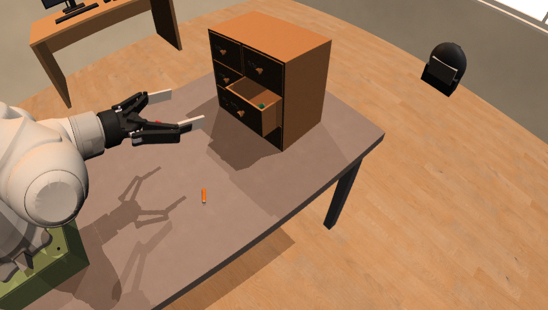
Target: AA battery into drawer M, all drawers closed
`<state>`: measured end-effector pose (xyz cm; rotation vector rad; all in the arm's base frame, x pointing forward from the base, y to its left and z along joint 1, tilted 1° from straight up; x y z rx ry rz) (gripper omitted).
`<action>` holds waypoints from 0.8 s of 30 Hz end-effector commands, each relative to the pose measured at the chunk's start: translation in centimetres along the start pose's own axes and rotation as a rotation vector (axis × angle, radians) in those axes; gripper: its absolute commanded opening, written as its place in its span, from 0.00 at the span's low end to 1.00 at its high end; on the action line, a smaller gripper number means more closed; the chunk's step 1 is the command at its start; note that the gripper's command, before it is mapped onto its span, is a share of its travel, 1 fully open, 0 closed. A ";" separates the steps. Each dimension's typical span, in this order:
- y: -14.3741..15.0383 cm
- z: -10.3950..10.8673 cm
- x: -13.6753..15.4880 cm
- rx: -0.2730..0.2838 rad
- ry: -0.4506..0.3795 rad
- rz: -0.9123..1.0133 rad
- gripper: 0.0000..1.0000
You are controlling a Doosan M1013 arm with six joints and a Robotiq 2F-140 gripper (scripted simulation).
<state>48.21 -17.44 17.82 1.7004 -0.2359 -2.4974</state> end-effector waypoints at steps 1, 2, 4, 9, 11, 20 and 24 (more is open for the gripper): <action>0.0 0.8 0.3 0.001 0.000 -0.003 1.00; 0.0 0.9 0.3 0.001 0.000 -0.003 1.00; 0.0 0.9 0.3 0.001 0.000 -0.003 1.00; 0.0 1.0 0.3 0.001 0.000 -0.003 1.00; 0.0 1.0 0.3 0.001 0.000 -0.003 1.00; 0.0 1.0 0.1 -0.004 -0.018 -0.003 1.00; 0.0 1.0 0.0 -0.007 -0.028 -0.003 1.00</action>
Point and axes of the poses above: the point where the finger pads meet when closed, its own z axis back along the fingers, its own y axis across the jaws, x = y × z, the point moved 8 cm from there along z, back along the fingers, and after that the axes turned 12 degrees about z, right-handed, at the moved point
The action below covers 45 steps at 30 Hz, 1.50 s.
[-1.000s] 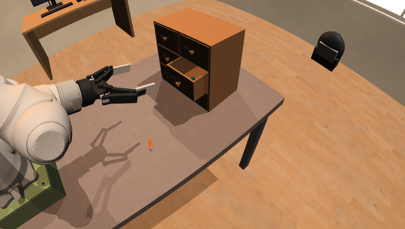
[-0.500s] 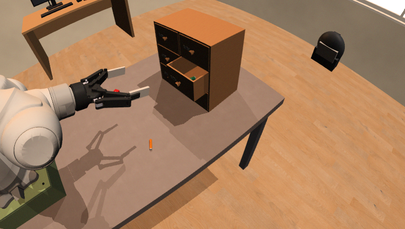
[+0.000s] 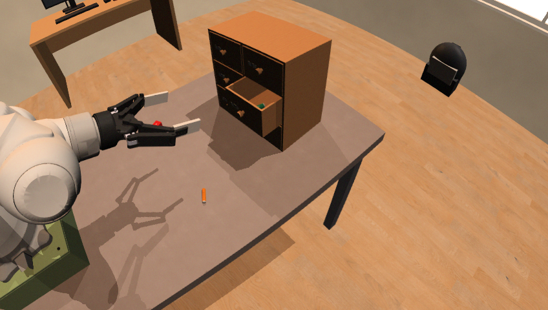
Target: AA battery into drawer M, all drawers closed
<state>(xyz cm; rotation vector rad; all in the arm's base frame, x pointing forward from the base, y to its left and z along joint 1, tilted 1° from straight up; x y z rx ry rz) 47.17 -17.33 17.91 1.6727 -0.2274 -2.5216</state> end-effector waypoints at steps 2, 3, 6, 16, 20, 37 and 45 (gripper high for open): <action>0.1 0.0 -0.5 -0.004 -0.018 0.003 1.00; 0.2 0.0 -0.5 -0.006 -0.027 0.003 1.00; 0.2 0.0 -0.9 -0.013 -0.058 0.002 1.00; 0.5 0.1 -2.2 -0.038 -0.177 0.002 1.00; 0.6 0.1 -2.6 -0.046 -0.217 0.003 1.00; 1.0 -0.2 -4.5 -0.084 -0.392 0.002 1.00; 1.2 -0.4 -5.5 -0.105 -0.490 0.002 1.00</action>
Point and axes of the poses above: the point where the finger pads meet when closed, its own z axis back along the fingers, its own y axis across the jaws, x = y × z, the point moved 8 cm from there along z, back along the fingers, and after that the axes turned 12 degrees about z, right-handed, at the moved point
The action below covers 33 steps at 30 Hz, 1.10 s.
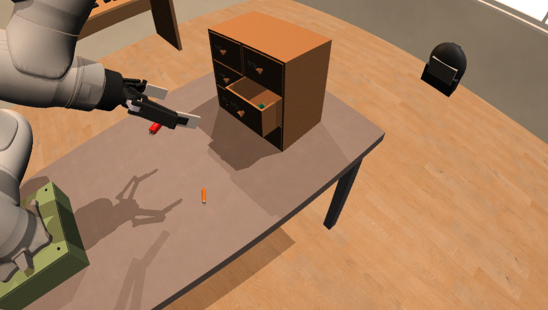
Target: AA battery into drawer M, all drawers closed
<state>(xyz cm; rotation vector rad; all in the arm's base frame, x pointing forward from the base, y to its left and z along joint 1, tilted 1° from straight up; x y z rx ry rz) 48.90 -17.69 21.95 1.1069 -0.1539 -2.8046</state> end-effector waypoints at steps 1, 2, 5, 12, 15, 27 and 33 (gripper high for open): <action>0.1 0.2 -1.4 -0.024 -0.091 0.000 1.00; 0.2 0.2 -1.6 -0.028 -0.106 0.000 1.00; 0.2 0.3 -1.9 -0.033 -0.137 0.000 1.00; 0.5 0.4 -3.1 -0.060 -0.257 0.000 1.00; 0.7 0.4 -3.9 -0.076 -0.339 0.001 1.00; 1.2 0.0 -6.4 -0.133 -0.606 0.001 1.00; 1.4 -0.2 -7.2 -0.153 -0.700 0.001 1.00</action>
Point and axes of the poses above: the point where the finger pads meet when closed, its own z axis back along the fingers, its own y axis across the jaws, x = y × z, the point moved 8 cm from there along z, back along the fingers, and after that the axes turned 12 degrees about z, right-handed, at the moved point
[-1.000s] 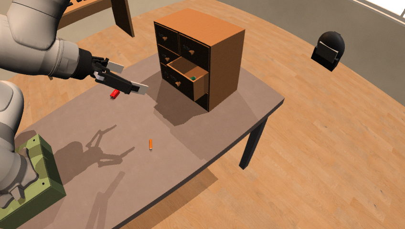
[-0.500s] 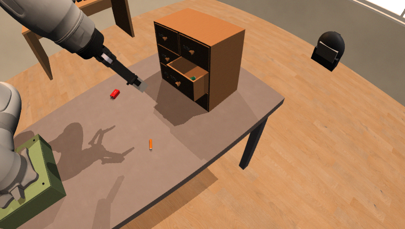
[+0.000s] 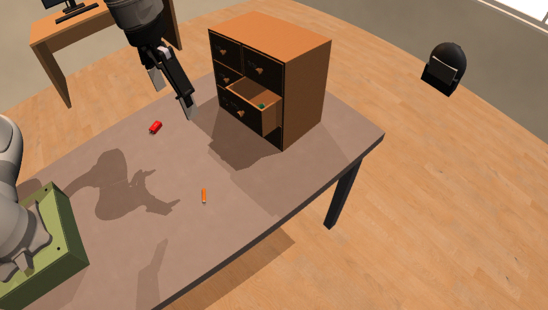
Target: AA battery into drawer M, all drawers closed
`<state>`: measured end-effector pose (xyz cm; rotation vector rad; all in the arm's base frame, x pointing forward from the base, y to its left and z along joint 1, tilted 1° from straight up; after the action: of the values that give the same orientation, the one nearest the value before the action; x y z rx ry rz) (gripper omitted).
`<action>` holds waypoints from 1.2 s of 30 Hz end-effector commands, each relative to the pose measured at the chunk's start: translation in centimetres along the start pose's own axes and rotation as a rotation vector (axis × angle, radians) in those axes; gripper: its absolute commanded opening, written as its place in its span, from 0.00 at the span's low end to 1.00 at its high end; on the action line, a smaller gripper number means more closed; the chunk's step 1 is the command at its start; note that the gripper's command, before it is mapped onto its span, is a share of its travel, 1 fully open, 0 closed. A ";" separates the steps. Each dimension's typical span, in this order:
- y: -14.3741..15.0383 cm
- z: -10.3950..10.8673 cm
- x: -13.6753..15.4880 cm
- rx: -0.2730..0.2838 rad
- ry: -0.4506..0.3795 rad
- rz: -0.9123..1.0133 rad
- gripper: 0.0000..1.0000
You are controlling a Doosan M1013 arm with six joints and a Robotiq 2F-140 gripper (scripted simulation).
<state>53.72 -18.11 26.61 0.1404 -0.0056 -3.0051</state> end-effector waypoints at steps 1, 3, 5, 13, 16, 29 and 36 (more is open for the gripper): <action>0.0 0.2 -0.8 -0.010 -0.062 0.002 1.00; 0.0 0.2 -0.9 -0.014 -0.080 0.002 1.00; 0.0 0.2 -1.0 -0.017 -0.093 0.002 1.00; 0.1 0.3 -1.2 -0.020 -0.109 0.002 1.00; 0.1 0.3 -1.2 -0.020 -0.110 0.002 1.00; 0.1 0.3 -1.2 -0.020 -0.110 0.002 1.00; 0.8 0.2 6.5 -0.020 -0.110 0.002 1.00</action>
<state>50.50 -18.96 26.46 -0.0306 0.0164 -3.0065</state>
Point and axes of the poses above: the point where the finger pads meet when closed, its own z axis back along the fingers, its own y axis across the jaws, x = y × z, the point moved 8 cm from there along z, back along the fingers, and after that the axes turned 12 degrees about z, right-handed, at the moved point
